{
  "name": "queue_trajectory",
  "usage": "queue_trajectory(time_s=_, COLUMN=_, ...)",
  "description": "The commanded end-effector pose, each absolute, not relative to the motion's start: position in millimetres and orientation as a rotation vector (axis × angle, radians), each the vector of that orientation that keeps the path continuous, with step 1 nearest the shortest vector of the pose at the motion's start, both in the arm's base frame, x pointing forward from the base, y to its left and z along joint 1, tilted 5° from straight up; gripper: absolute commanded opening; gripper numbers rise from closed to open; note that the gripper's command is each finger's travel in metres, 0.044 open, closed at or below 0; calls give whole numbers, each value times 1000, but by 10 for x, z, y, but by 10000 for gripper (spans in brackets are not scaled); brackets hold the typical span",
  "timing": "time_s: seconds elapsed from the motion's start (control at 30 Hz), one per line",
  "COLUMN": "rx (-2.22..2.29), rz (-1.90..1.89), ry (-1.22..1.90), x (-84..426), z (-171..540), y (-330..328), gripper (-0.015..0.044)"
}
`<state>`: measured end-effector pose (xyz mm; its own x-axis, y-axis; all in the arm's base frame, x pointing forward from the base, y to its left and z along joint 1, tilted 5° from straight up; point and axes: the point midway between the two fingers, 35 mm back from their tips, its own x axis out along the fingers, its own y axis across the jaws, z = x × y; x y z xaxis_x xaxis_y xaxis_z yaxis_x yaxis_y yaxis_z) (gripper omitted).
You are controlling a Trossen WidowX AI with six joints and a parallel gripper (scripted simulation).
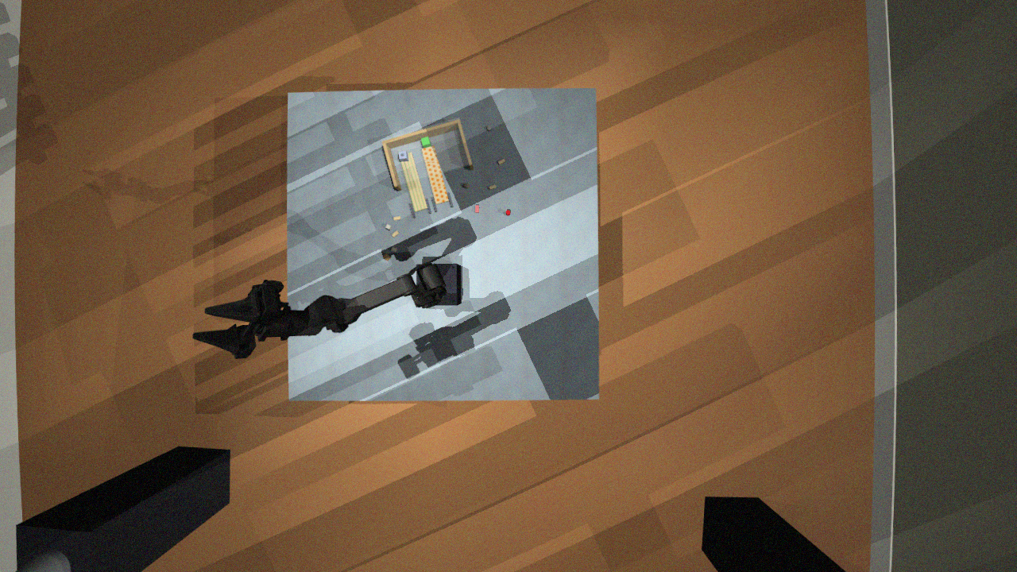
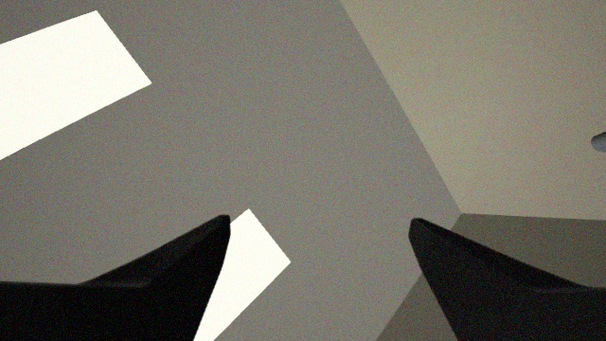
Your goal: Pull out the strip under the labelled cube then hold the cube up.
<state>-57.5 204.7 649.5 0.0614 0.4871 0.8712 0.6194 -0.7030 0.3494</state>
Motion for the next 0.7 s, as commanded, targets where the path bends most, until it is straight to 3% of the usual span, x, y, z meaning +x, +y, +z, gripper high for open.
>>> queue_trajectory(time_s=0.0, rx=-2214, rz=-1734, ry=-1148, x=-563, z=6487, y=2061, gripper=400)
queue_trajectory(time_s=0.3, rx=-2718, rz=-2289, ry=-908, x=22, z=5894, y=2744, gripper=400)
queue_trajectory(time_s=0.67, rx=-3204, rz=-3035, ry=-600, x=1204, z=4912, y=3094, gripper=400)
